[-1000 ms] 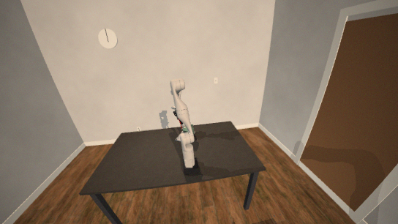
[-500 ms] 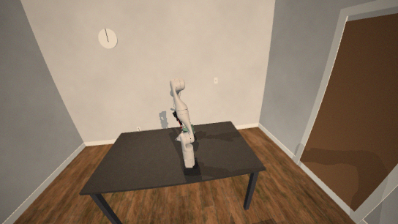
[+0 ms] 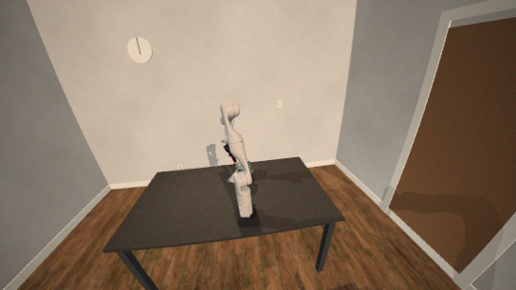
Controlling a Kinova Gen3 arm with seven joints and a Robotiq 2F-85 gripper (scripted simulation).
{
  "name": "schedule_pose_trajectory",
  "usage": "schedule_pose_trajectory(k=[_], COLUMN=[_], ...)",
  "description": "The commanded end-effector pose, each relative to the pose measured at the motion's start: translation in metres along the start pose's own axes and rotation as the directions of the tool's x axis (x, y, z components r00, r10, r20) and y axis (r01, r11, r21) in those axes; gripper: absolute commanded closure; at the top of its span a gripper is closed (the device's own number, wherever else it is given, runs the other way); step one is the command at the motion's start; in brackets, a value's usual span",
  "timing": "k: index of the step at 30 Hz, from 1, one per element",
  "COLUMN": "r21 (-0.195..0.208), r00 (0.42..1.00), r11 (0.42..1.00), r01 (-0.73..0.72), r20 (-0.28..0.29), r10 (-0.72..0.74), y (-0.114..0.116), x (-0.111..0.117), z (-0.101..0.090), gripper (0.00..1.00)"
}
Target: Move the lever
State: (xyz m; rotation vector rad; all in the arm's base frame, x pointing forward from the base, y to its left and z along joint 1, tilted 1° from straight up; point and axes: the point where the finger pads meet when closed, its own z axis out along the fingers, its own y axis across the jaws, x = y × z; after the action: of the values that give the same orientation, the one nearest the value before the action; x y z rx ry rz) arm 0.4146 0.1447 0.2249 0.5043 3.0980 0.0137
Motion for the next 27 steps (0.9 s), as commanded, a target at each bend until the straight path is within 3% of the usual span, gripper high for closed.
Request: schedule_pose_trajectory(k=[1,21,22,27], r21=[0.009,0.009,0.009,0.009], r00=[1.0,1.0,1.0,1.0], r11=[1.0,1.0,1.0,1.0], r01=[0.007,0.007,0.007,0.007], r20=[-0.019,-0.019,-0.019,-0.019], r10=[-0.006,-0.006,-0.006,-0.006], y=[0.0005,0.0005,0.0005,0.0005], x=[0.0071,0.0071,0.0071,0.0071], z=[0.0057,0.0057,0.0057,0.0057], gripper=[1.0,1.0,0.02,0.02])
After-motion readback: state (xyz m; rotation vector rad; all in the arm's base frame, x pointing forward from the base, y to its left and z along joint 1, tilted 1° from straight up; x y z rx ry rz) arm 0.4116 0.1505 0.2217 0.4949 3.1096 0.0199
